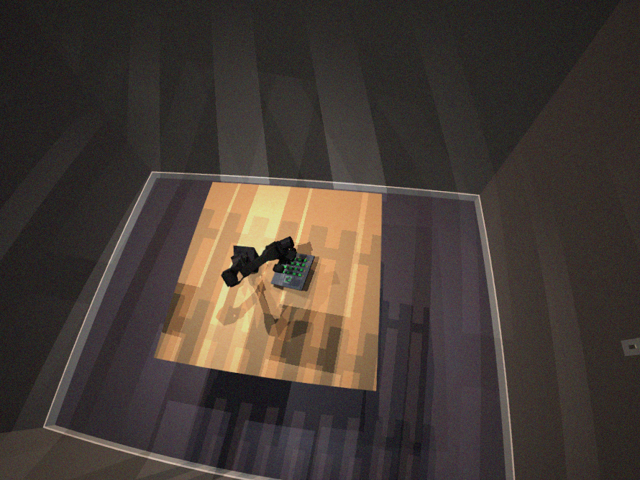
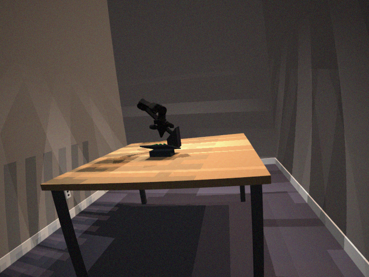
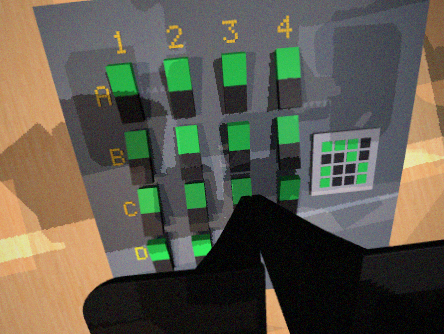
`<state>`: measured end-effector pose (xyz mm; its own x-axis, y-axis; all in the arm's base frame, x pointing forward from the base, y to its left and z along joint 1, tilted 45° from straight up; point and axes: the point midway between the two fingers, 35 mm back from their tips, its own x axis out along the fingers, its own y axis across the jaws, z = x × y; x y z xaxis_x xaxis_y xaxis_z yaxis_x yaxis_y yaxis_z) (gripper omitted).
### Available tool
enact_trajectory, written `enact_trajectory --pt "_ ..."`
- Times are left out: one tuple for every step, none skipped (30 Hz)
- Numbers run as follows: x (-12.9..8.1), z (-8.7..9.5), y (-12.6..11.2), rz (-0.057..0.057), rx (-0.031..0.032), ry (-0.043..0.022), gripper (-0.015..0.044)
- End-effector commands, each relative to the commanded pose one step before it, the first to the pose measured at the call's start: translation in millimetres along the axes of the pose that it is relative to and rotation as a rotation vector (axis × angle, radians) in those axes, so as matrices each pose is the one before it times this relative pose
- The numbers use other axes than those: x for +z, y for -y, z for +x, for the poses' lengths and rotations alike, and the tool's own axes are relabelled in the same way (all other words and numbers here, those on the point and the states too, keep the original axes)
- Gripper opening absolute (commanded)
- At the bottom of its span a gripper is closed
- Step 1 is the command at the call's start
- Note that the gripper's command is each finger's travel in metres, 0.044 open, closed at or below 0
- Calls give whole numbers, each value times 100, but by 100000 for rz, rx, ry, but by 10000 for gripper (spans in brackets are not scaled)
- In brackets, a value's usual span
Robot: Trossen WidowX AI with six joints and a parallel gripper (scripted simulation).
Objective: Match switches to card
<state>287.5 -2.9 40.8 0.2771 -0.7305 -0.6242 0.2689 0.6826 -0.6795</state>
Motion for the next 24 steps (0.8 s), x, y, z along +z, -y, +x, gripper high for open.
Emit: enact_trajectory --pt "-546 -484 -731 264 62 -1027 0" --pt "-582 -15 -1151 -3 228 -74 0" --pt "-788 -9 -1362 10 141 -53 0" --pt "-861 4 -1293 28 -12 0 0" --pt "-747 14 -994 40 -119 48 0" --pt "-468 13 -572 32 -117 52 0" --pt "-159 5 -186 12 -46 22 0" --pt "0 0 0 0 0 0 0" --pt "0 0 0 0 0 0 0" --pt "0 0 0 0 0 0 0" --pt "0 0 0 0 0 0 0" --pt "2 204 -18 -6 43 142 0" --pt "0 607 -39 -12 93 435 0" --pt "-18 992 -16 -5 36 746 0" --pt "-44 965 43 11 -114 764 0" --pt "-40 566 53 13 -140 463 0" --pt "-16 186 22 5 -59 155 0" --pt "0 0 0 0 0 0 0" --pt "0 0 0 0 0 0 0" --pt "0 0 0 0 0 0 0" --pt "0 0 0 0 0 0 0" --pt "0 0 0 0 0 0 0" --pt "0 0 0 0 0 0 0" --pt "0 0 0 0 0 0 0"
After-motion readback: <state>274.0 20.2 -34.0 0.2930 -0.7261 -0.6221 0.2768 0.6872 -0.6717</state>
